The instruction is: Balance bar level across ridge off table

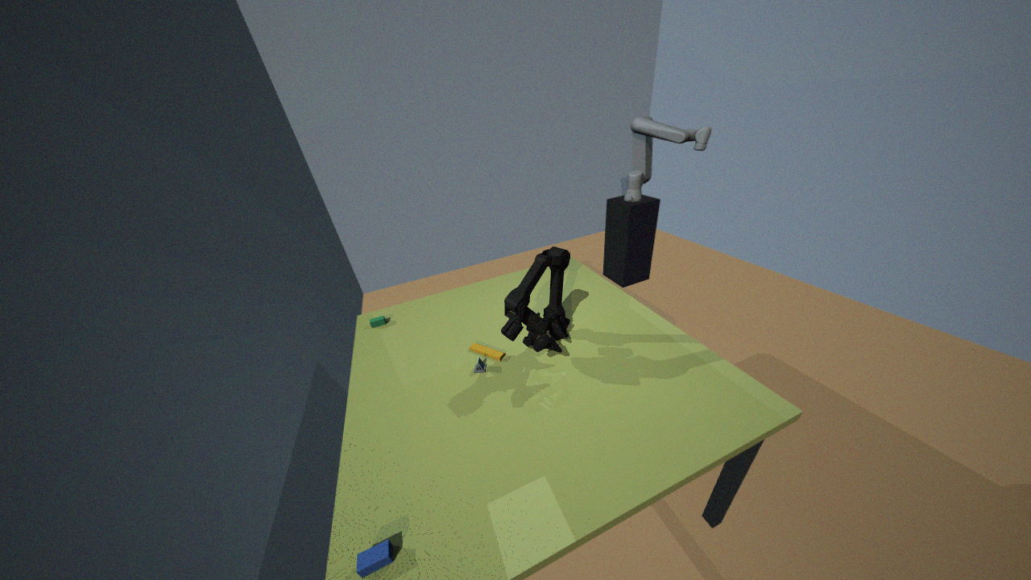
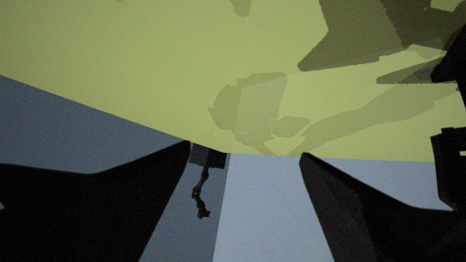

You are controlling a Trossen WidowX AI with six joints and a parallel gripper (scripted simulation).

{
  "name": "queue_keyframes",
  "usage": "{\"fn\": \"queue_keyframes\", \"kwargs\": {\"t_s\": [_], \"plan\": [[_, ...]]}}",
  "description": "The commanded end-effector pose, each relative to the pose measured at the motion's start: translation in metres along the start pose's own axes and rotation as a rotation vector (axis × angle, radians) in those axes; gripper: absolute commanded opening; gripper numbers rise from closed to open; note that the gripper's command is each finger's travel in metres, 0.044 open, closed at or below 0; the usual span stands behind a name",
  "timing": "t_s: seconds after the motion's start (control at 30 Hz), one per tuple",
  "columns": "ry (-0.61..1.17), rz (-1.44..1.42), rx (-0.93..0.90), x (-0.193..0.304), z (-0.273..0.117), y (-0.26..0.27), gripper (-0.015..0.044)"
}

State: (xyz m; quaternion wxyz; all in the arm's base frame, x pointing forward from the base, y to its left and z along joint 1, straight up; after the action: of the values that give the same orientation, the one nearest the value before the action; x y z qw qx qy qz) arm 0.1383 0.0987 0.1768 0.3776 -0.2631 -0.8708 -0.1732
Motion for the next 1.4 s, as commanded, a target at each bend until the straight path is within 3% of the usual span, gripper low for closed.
{"fn": "queue_keyframes", "kwargs": {"t_s": [0.0, 0.1, 0.77, 1.37], "plan": [[-0.003, 0.000, -0.001, 0.000, -0.001, 0.000, 0.0374], [-0.048, -0.002, -0.008, -0.007, -0.009, 0.005, 0.0315], [-0.452, 0.060, -0.049, -0.071, -0.099, 0.023, 0.0315], [-0.817, 0.229, -0.035, -0.128, -0.192, -0.001, 0.0315]]}}
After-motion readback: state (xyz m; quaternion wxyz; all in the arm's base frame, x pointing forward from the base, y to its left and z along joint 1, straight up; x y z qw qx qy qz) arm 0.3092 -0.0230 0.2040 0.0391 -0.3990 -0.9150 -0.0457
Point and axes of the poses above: the point midway between the two fingers, 35 mm back from their tips, its own z axis out along the fingers, its own y axis across the jaws, x = y × z, the point moved 9 cm from there along -z, back along the fingers, and after that the axes turned 2 degrees about -z, right-handed, at the moved point
